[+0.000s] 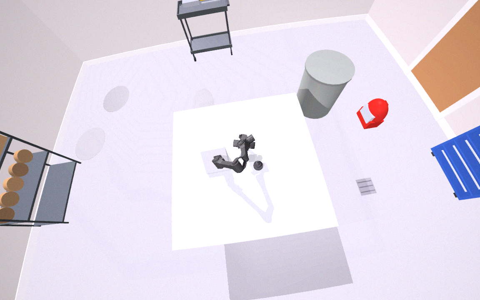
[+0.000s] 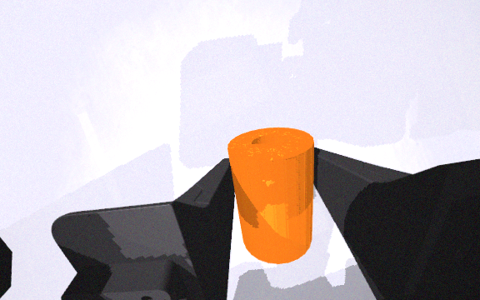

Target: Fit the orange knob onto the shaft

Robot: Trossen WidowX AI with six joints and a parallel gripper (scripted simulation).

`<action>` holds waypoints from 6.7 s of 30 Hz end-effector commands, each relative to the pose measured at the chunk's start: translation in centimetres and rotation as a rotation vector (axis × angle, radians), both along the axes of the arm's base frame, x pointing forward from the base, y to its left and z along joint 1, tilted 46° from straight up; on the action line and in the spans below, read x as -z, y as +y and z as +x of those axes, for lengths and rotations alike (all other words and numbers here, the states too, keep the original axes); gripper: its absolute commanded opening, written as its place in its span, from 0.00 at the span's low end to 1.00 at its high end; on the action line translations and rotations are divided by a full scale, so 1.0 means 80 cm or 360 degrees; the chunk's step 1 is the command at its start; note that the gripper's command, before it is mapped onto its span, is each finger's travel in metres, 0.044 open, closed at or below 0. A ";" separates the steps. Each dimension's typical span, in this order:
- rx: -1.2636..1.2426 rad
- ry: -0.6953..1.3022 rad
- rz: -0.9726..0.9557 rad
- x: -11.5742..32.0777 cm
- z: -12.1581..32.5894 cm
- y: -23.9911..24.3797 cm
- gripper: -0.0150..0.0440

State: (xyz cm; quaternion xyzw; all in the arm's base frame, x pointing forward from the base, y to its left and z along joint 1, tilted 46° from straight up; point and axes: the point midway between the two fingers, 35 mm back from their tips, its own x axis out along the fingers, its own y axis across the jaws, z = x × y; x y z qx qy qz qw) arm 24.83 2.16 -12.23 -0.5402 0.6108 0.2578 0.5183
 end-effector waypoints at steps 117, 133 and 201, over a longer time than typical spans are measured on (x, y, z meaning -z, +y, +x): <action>0.0225 0.0346 0.0305 -0.088 -0.040 0.032 1.00; 0.0149 0.0187 -0.0605 -0.131 -0.021 0.051 1.00; 0.1862 -0.1027 -0.0417 -0.046 -0.021 -0.035 1.00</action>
